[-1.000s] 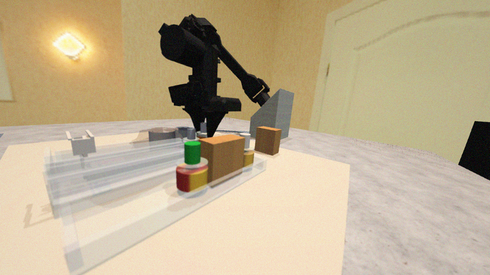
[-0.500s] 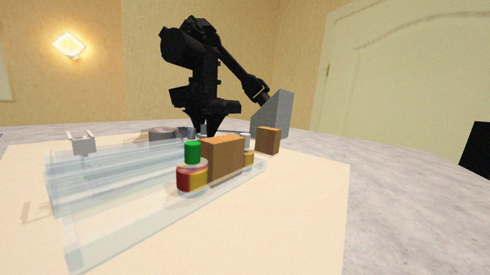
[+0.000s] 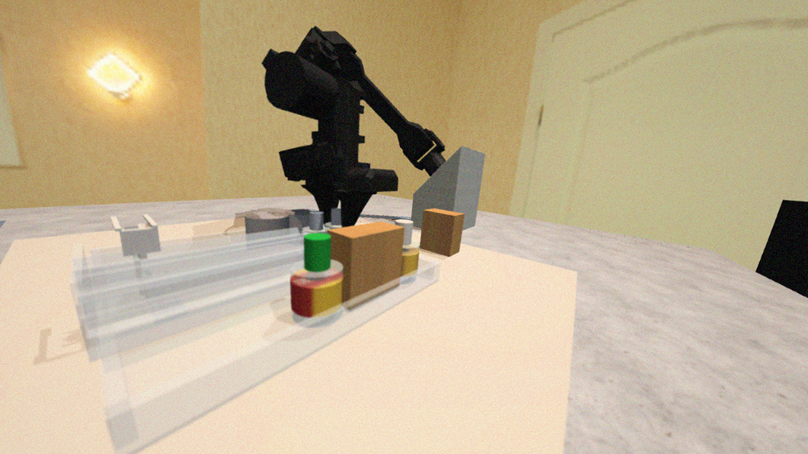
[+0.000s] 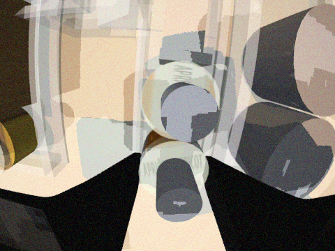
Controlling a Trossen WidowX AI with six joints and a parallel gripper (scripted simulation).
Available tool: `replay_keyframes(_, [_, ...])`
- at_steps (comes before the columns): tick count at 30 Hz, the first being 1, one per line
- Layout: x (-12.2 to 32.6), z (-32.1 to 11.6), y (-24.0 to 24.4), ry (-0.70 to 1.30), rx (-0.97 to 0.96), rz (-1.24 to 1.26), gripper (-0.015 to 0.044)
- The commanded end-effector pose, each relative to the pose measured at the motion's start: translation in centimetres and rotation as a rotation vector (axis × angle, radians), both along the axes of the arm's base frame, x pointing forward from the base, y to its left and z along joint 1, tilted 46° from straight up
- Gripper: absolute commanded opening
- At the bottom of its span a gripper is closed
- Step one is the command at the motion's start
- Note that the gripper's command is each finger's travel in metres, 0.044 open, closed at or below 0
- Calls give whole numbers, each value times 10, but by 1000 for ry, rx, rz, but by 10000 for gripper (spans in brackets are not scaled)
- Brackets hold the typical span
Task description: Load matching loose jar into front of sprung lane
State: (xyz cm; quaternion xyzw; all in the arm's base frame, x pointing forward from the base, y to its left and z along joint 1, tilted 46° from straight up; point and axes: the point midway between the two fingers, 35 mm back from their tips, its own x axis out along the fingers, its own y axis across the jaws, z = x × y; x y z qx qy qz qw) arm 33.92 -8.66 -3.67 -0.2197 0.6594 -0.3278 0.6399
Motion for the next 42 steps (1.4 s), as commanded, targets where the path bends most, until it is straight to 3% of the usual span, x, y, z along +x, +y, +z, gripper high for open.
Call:
replay_keyframes(1, [3,0,-2,-11,-9,6,0])
replay_keyframes(42, [-4,-2,-2,-11,-9,6,0])
